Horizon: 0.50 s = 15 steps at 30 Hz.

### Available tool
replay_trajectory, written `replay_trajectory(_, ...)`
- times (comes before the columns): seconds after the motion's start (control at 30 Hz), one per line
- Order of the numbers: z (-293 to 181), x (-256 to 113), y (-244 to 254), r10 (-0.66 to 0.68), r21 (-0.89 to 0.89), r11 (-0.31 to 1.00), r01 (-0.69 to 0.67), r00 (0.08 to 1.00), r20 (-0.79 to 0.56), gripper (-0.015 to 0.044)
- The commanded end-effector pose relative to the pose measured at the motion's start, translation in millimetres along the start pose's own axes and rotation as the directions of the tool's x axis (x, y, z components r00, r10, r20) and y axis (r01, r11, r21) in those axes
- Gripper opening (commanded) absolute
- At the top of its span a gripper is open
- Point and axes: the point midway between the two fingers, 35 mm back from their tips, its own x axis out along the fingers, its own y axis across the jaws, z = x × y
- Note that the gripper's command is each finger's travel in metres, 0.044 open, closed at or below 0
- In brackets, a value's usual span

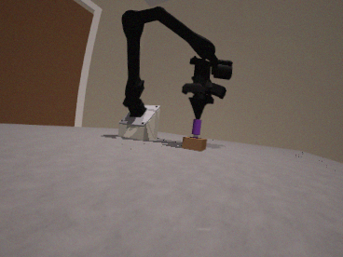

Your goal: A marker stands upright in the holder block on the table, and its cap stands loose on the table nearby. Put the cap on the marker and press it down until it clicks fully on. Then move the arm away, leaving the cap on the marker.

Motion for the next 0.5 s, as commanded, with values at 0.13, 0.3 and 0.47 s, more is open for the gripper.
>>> replay_trajectory(0.13,4,-37,2,0.005,0.0,1.0,-0.005,1.0,0.001,0.0)
replay_trajectory(0.3,0,-90,1,0.003,-0.001,1.0,-0.003,1.0,-0.001,0.0)
replay_trajectory(0.47,0,-90,1,0.003,-0.001,1.0,-0.003,1.0,-0.001,0.0079)
